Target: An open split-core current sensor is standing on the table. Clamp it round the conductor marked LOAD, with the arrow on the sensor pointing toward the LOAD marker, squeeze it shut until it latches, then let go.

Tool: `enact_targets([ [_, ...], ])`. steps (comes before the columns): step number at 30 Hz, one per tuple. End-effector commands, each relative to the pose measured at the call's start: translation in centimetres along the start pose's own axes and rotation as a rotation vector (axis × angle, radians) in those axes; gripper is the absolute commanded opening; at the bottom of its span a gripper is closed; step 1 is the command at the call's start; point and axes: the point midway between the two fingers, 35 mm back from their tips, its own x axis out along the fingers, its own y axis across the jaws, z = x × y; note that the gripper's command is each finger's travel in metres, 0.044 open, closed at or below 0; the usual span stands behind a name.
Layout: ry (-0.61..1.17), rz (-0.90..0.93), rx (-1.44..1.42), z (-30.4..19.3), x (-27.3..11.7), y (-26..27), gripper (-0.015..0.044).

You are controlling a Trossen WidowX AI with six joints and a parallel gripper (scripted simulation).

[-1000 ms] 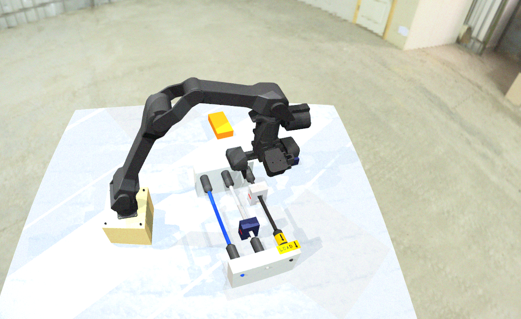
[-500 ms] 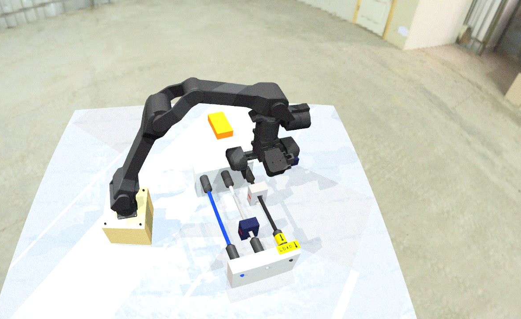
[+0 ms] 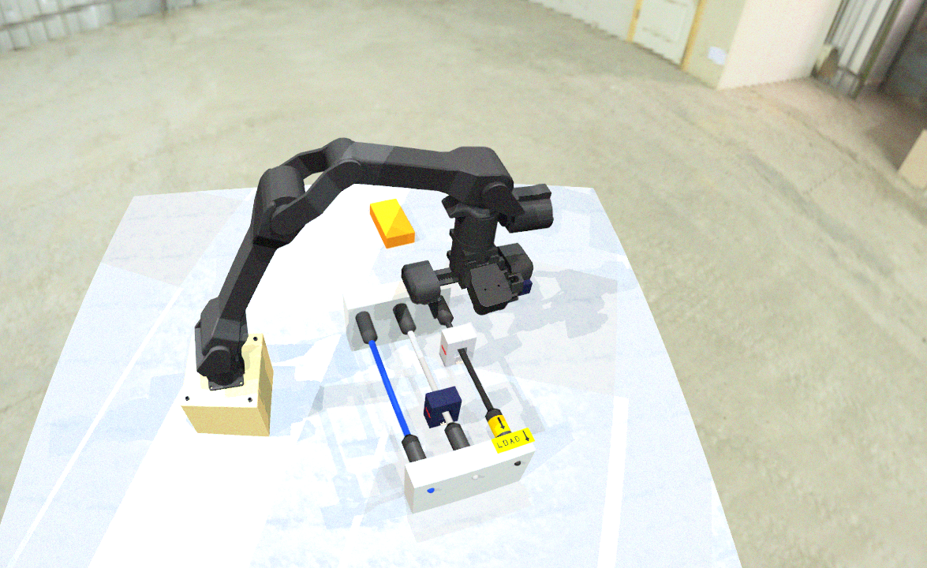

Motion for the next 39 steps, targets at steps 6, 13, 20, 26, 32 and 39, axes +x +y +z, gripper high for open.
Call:
enact_targets([
  [6, 0.1, 0.023, -0.263, 1.6, 0.5, -0.7, 0.044],
  [13, 0.25, 0.192, -0.786, 4.7, 1.0, -2.3, 0.044],
  [20, 0.276, 0.44, -1.189, 7.4, 1.0, -3.8, 0.044],
  [26, 0.232, 0.594, -1.385, 8.7, 0.9, -4.6, 0.044],
  [32, 0.143, 0.747, -1.573, 10.1, 0.6, -5.5, 0.044],
  [39, -0.017, 0.895, -1.801, 11.4, 0.2, -6.4, 0.044],
])
